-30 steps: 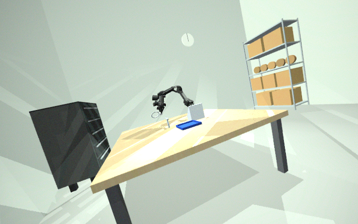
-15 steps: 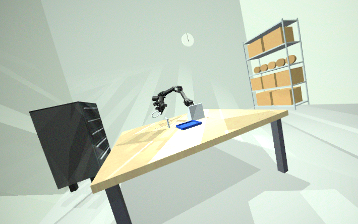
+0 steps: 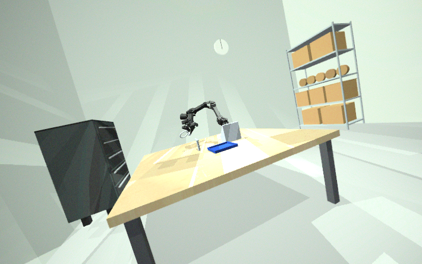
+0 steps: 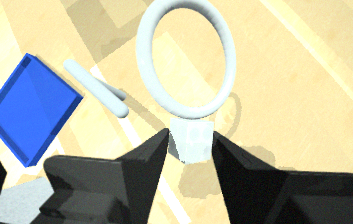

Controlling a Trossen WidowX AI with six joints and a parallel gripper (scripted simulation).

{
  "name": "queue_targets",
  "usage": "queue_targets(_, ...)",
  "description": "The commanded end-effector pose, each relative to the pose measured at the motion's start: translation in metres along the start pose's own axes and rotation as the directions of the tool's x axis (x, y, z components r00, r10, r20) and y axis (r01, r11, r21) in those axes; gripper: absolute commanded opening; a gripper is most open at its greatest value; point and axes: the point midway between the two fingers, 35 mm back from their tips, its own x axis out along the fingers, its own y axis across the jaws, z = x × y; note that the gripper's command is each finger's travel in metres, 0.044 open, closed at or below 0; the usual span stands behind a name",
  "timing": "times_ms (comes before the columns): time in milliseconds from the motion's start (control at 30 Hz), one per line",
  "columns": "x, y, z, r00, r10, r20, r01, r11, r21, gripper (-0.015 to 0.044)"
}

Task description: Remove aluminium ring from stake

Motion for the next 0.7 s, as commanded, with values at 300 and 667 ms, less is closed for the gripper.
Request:
queue_targets(300, -0.013, -0.017, -0.011, 0.999, -0.010, 0.049, 0.020, 0.977, -0.210, 0.0000)
queue_targets(667, -0.020, -0.028, -0.023, 0.997, -0.019, 0.074, 0.045, 0.926, -0.374, 0.0000)
